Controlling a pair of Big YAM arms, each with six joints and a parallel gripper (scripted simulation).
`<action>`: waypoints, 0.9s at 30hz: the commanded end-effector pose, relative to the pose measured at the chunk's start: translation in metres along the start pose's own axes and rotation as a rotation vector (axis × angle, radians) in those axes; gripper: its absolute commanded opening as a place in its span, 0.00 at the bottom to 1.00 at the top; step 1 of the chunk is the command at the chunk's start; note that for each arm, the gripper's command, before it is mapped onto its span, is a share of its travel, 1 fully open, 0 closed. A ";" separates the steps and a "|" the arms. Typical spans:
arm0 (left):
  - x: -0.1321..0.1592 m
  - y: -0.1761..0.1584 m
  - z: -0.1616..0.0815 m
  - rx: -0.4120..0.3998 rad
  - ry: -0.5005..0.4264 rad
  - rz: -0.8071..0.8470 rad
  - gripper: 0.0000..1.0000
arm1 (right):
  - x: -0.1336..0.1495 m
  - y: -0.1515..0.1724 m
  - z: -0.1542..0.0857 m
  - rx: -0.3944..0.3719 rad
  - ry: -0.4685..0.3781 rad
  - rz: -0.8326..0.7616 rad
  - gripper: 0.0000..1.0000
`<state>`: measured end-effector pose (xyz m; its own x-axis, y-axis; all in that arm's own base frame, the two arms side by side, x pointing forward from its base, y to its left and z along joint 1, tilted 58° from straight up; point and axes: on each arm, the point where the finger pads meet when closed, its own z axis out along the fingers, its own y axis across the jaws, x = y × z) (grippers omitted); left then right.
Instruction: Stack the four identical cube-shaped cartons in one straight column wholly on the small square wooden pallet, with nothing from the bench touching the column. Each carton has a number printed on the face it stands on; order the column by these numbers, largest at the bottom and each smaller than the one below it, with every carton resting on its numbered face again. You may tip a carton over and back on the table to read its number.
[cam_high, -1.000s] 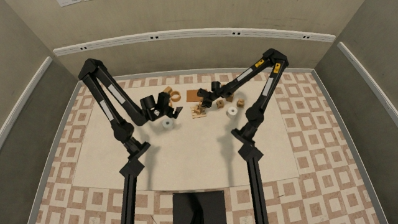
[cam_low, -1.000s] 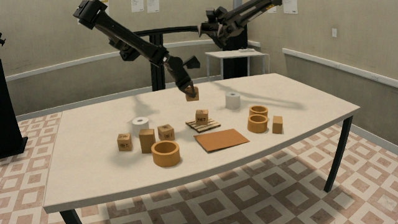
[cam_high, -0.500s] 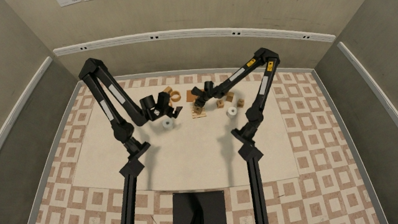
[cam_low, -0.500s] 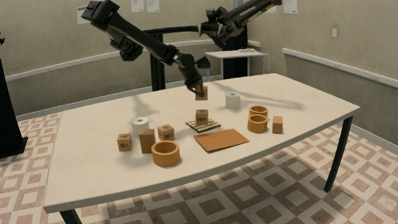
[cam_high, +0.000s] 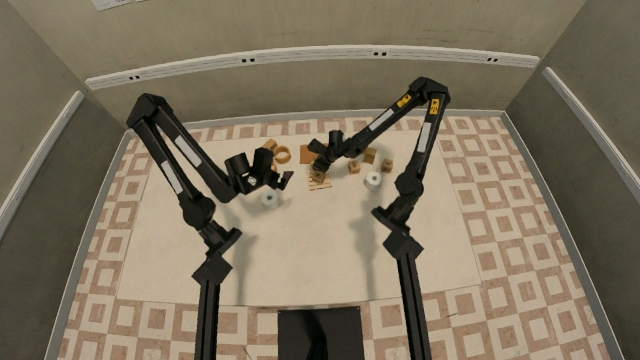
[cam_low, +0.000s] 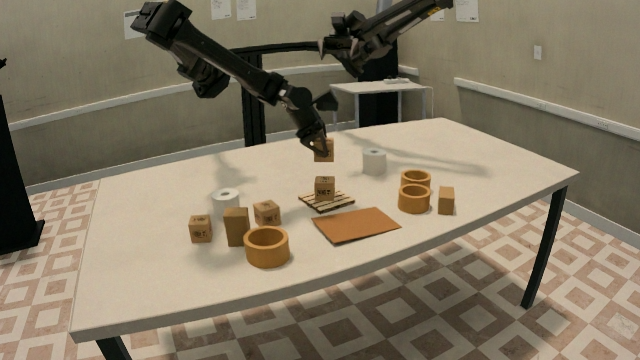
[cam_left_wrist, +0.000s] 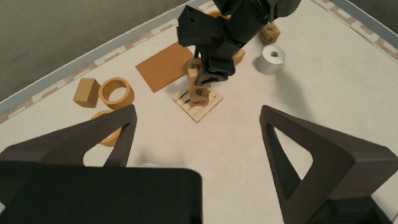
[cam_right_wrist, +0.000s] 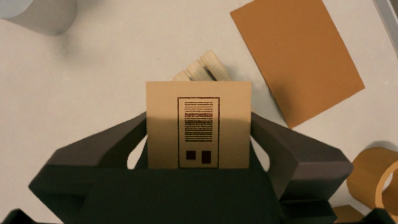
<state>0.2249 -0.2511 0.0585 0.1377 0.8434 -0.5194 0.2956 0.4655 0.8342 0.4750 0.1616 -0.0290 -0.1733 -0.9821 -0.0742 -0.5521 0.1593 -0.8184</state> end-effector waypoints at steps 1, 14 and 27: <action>-0.002 0.000 0.001 -0.001 -0.007 0.007 1.00 | 0.009 -0.014 0.007 0.022 0.008 0.038 0.50; -0.002 0.000 0.001 -0.001 -0.007 0.007 1.00 | 0.023 -0.005 0.031 0.010 0.014 0.019 0.50; -0.002 0.000 0.001 -0.001 -0.007 0.007 1.00 | 0.030 -0.003 0.043 0.010 0.014 0.019 0.50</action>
<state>0.2249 -0.2511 0.0585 0.1378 0.8434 -0.5193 0.2956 0.4654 0.8343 0.5012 0.1358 -0.0495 -0.1908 -0.9771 -0.0940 -0.5420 0.1847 -0.8198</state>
